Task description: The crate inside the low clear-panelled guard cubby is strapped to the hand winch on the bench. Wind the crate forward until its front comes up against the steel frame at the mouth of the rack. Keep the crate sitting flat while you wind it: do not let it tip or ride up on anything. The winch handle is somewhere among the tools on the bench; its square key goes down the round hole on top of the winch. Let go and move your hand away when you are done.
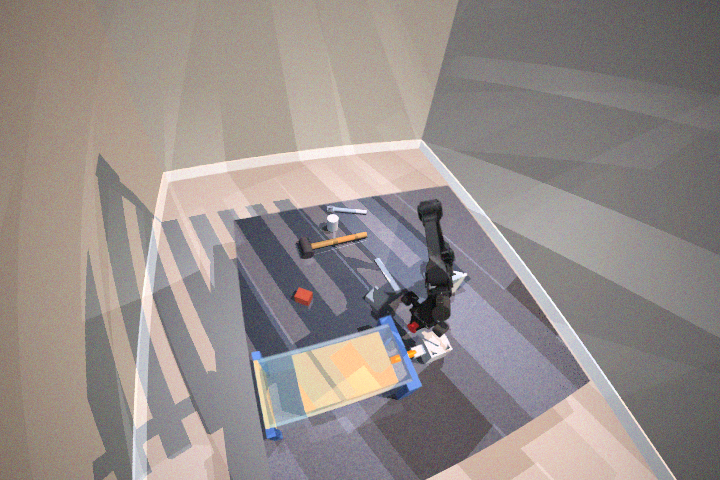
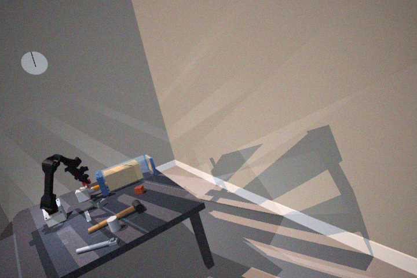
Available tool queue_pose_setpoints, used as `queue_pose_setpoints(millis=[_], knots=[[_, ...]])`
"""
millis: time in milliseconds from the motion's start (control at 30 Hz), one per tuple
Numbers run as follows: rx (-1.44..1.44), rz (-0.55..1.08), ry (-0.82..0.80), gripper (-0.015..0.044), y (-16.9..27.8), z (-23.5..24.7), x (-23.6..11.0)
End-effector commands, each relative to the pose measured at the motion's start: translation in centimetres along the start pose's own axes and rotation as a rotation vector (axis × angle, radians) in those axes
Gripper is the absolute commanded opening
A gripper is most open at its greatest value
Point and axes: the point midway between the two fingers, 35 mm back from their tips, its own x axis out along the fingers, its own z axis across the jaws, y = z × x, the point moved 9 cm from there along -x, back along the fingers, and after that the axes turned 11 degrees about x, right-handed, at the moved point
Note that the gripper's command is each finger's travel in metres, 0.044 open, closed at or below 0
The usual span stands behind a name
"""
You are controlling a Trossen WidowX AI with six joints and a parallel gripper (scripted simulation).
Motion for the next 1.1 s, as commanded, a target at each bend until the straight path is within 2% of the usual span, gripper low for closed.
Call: queue_pose_setpoints(millis=[0,1067], knots=[[0.013,-0.001,-0.008,0.0,-0.7,0.6,0.5],[0.015,-0.003,-0.01,0.0,-3.5,4.6,1.9]])
